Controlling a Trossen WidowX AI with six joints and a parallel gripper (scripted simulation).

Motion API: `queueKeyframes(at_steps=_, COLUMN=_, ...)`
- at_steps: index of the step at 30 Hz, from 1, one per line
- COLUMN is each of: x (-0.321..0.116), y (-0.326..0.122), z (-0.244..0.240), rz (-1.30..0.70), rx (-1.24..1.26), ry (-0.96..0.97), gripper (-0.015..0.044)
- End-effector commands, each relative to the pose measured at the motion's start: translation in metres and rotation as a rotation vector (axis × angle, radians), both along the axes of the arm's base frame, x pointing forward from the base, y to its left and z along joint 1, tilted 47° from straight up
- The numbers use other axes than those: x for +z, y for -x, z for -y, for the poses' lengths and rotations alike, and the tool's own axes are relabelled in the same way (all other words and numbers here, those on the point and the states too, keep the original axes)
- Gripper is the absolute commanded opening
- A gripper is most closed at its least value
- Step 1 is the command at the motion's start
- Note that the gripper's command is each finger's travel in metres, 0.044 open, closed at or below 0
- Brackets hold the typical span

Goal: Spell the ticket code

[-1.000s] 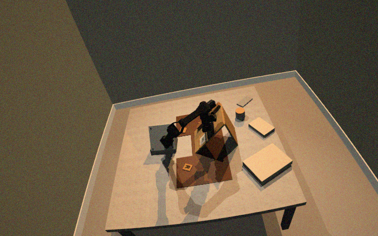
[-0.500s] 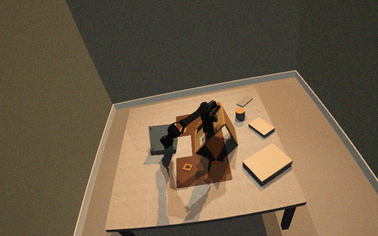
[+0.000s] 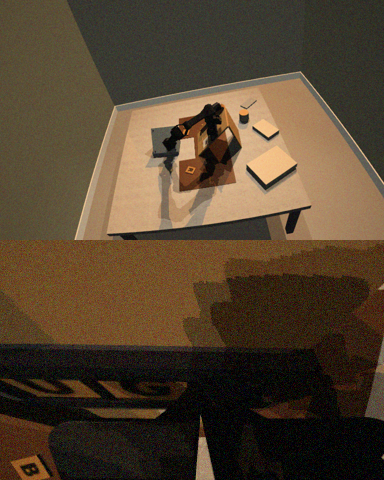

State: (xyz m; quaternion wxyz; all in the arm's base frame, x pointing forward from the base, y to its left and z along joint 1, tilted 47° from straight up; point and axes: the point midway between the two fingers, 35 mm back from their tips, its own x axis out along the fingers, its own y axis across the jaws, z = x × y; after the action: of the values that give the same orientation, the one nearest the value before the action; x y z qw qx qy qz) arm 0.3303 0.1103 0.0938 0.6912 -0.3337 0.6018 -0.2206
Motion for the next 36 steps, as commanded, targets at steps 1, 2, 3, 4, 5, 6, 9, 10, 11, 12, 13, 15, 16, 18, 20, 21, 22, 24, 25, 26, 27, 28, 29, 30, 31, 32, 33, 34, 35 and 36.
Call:
queueKeyframes(at_steps=1, x=-0.0006, y=0.0006, z=-0.0012, rz=-0.001, rx=0.005, ry=0.002, gripper=0.0)
queueKeyframes(at_steps=2, x=-0.0009, y=0.0008, z=-0.0016, rz=-0.001, rx=0.005, ry=0.002, gripper=0.0)
queueKeyframes(at_steps=3, x=-0.0011, y=0.001, z=-0.0019, rz=-0.001, rx=0.005, ry=0.002, gripper=0.0)
queueKeyframes(at_steps=4, x=-0.0014, y=0.0011, z=-0.0022, rz=-0.001, rx=0.005, ry=0.002, gripper=0.0)
queueKeyframes(at_steps=5, x=-0.0017, y=0.0012, z=-0.0025, rz=-0.001, rx=0.005, ry=0.002, gripper=0.0)
queueKeyframes(at_steps=6, x=-0.002, y=0.0012, z=-0.0027, rz=-0.001, rx=0.005, ry=0.002, gripper=0.0)
queueKeyframes(at_steps=9, x=-0.0028, y=0.0013, z=-0.0033, rz=-0.001, rx=0.005, ry=0.002, gripper=0.0)
queueKeyframes(at_steps=10, x=-0.0031, y=0.0013, z=-0.0035, rz=-0.001, rx=0.005, ry=0.002, gripper=0.0)
queueKeyframes(at_steps=11, x=-0.0033, y=0.0013, z=-0.0037, rz=-0.001, rx=0.005, ry=0.002, gripper=0.0)
queueKeyframes(at_steps=12, x=-0.0036, y=0.0014, z=-0.0039, rz=-0.001, rx=0.005, ry=0.002, gripper=0.0)
queueKeyframes(at_steps=13, x=-0.0039, y=0.0014, z=-0.0041, rz=-0.001, rx=0.005, ry=0.002, gripper=0.0)
queueKeyframes(at_steps=15, x=-0.0044, y=0.0014, z=-0.0045, rz=-0.001, rx=0.005, ry=0.002, gripper=0.0)
queueKeyframes(at_steps=16, x=-0.0047, y=0.0014, z=-0.0047, rz=-0.001, rx=0.005, ry=0.002, gripper=0.0)
queueKeyframes(at_steps=18, x=-0.0052, y=0.0014, z=-0.0051, rz=-0.001, rx=0.005, ry=0.002, gripper=0.0)
queueKeyframes(at_steps=20, x=-0.0057, y=0.0014, z=-0.0056, rz=-0.001, rx=0.005, ry=0.002, gripper=0.0)
queueKeyframes(at_steps=21, x=-0.0059, y=0.0015, z=-0.0058, rz=-0.001, rx=0.005, ry=0.002, gripper=0.0)
queueKeyframes(at_steps=22, x=-0.0062, y=0.0015, z=-0.0061, rz=-0.001, rx=0.005, ry=0.002, gripper=0.0)
queueKeyframes(at_steps=24, x=-0.0066, y=0.0015, z=-0.0065, rz=-0.001, rx=0.005, ry=0.002, gripper=0.0)
queueKeyframes(at_steps=25, x=-0.0069, y=0.0015, z=-0.0068, rz=-0.001, rx=0.005, ry=0.002, gripper=0.0)
queueKeyframes(at_steps=26, x=-0.0071, y=0.0015, z=-0.007, rz=-0.001, rx=0.005, ry=0.002, gripper=0.0)
queueKeyframes(at_steps=27, x=-0.0073, y=0.0015, z=-0.0073, rz=-0.001, rx=0.005, ry=0.002, gripper=0.0)
queueKeyframes(at_steps=28, x=-0.0075, y=0.0015, z=-0.0075, rz=-0.001, rx=0.005, ry=0.002, gripper=0.0)
queueKeyframes(at_steps=29, x=-0.0078, y=0.0016, z=-0.0077, rz=-0.001, rx=0.005, ry=0.002, gripper=0.0)
queueKeyframes(at_steps=30, x=-0.008, y=0.0016, z=-0.008, rz=-0.001, rx=0.005, ry=0.002, gripper=0.0)
queueKeyframes(at_steps=31, x=-0.0082, y=0.0016, z=-0.0082, rz=-0.001, rx=0.005, ry=0.002, gripper=0.0)
queueKeyframes(at_steps=32, x=-0.0085, y=0.0016, z=-0.0085, rz=-0.001, rx=0.005, ry=0.002, gripper=0.0)
queueKeyframes(at_steps=33, x=-0.0087, y=0.0017, z=-0.0087, rz=-0.001, rx=0.005, ry=0.002, gripper=0.0)
queueKeyframes(at_steps=34, x=-0.0089, y=0.0017, z=-0.0089, rz=-0.001, rx=0.005, ry=0.002, gripper=0.0)
queueKeyframes(at_steps=35, x=-0.0092, y=0.0017, z=-0.0092, rz=-0.001, rx=0.005, ry=0.002, gripper=0.0)
queueKeyframes(at_steps=36, x=-0.0094, y=0.0017, z=-0.0094, rz=-0.001, rx=0.005, ry=0.002, gripper=0.0)
